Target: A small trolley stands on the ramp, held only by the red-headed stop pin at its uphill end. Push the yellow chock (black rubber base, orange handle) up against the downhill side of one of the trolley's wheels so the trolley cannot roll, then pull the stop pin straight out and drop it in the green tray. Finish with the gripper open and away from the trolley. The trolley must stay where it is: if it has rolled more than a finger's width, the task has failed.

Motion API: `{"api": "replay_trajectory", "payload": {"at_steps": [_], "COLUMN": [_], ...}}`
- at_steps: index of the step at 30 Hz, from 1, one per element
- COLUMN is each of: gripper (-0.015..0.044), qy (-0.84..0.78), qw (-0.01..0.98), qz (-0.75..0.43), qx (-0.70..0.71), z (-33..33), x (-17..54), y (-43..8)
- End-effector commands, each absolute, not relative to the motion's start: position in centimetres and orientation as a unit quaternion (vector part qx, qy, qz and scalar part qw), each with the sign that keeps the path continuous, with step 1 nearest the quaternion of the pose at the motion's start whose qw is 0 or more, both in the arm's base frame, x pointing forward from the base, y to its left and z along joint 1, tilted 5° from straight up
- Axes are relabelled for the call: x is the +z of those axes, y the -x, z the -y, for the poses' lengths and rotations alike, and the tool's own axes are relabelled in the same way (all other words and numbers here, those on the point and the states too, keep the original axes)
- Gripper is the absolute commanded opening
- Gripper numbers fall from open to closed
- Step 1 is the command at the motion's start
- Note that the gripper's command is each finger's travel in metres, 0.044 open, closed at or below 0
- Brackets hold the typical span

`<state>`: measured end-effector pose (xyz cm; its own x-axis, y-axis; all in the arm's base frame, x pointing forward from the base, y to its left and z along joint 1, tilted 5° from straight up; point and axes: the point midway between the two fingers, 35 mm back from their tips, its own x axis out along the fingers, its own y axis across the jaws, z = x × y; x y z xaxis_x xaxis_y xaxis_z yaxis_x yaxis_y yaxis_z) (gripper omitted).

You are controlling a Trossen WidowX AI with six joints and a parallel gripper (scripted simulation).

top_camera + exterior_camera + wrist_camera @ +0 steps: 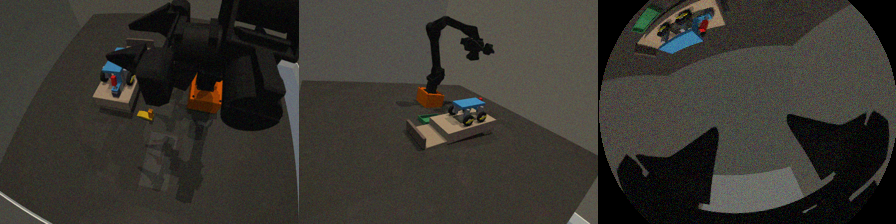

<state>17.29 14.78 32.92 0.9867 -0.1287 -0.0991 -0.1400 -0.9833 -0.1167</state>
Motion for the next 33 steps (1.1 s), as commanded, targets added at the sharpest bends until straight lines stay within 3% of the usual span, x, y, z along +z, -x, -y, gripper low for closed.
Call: {"api": "replay_trajectory", "payload": {"at_steps": [1,8,22,33], "gripper": [0.0374,0.019,0.019,0.019], "qy": [0.994,0.964,0.791,0.565], "qw": [0.066,0.224,0.546,0.734], "qz": [-0.068,-0.112,-0.246,-0.365], "qx": [0.047,0.088,0.124,0.088], "z": [-14.8,-14.4,-13.5,-12.9], "x": [32.9,30.4,25.1,21.2], "y": [-17.3,-18.2,-19.4,-19.8]}}
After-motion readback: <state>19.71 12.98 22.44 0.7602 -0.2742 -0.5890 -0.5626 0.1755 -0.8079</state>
